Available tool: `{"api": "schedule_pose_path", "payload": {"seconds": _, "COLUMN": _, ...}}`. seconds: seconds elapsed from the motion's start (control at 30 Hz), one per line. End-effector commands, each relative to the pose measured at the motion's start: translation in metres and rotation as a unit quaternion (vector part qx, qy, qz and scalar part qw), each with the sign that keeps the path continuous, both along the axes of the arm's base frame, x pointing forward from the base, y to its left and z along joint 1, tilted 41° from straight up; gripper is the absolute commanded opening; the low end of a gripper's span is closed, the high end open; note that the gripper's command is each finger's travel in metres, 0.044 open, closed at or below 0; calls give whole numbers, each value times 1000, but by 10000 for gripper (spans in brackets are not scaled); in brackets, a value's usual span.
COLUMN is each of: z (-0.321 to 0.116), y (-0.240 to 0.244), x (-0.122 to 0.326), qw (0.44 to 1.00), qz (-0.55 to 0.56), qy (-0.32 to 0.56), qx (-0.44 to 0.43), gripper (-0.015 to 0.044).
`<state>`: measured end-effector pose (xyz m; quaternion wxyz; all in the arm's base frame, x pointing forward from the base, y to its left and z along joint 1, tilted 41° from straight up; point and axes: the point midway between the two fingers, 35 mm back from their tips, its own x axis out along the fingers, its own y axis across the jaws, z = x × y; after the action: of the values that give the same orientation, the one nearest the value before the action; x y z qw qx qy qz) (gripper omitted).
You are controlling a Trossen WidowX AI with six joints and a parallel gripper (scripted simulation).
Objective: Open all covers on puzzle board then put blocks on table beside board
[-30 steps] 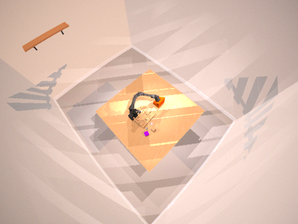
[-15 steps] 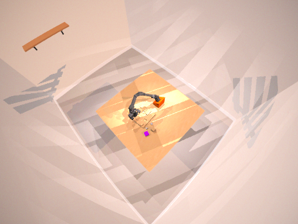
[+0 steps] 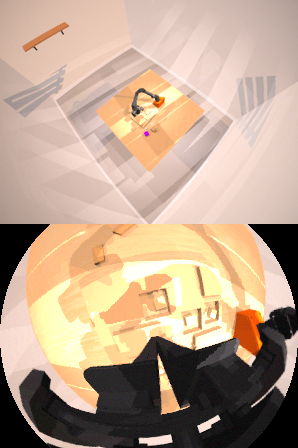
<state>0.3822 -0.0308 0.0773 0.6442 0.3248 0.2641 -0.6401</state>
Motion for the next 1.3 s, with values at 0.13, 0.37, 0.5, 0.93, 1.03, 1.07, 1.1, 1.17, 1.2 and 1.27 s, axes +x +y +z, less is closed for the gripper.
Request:
{"api": "schedule_pose_path", "payload": {"seconds": 0.13, "z": 1, "y": 5, "x": -36, "qw": 1000, "qz": -9, "qy": -7, "qx": 4, "gripper": 0}}
{"api": "schedule_pose_path", "payload": {"seconds": 0.37, "z": 1, "y": 5, "x": -72, "qw": 982, "qz": 143, "qy": 123, "qx": -4, "gripper": 0}}
{"api": "schedule_pose_path", "payload": {"seconds": 0.5, "z": -1, "y": 4, "x": -94, "qw": 953, "qz": 230, "qy": 198, "qx": -9, "gripper": 0}}
{"api": "schedule_pose_path", "payload": {"seconds": 0.93, "z": -12, "y": -2, "x": -159, "qw": 798, "qz": 456, "qy": 393, "qx": -22, "gripper": 0}}
{"api": "schedule_pose_path", "payload": {"seconds": 1.03, "z": -12, "y": -2, "x": -159, "qw": 798, "qz": 456, "qy": 393, "qx": -22, "gripper": 0}}
{"api": "schedule_pose_path", "payload": {"seconds": 1.07, "z": -12, "y": -2, "x": -159, "qw": 798, "qz": 456, "qy": 393, "qx": -22, "gripper": 0}}
{"api": "schedule_pose_path", "payload": {"seconds": 1.1, "z": -12, "y": -2, "x": -159, "qw": 791, "qz": 463, "qy": 400, "qx": -23, "gripper": 0}}
{"api": "schedule_pose_path", "payload": {"seconds": 1.17, "z": -12, "y": -2, "x": -158, "qw": 745, "qz": 504, "qy": 435, "qx": -25, "gripper": 0}}
{"api": "schedule_pose_path", "payload": {"seconds": 1.2, "z": -12, "y": -2, "x": -158, "qw": 712, "qz": 531, "qy": 458, "qx": -26, "gripper": 0}}
{"api": "schedule_pose_path", "payload": {"seconds": 1.27, "z": -12, "y": -2, "x": -158, "qw": 641, "qz": 581, "qy": 501, "qx": -29, "gripper": 0}}
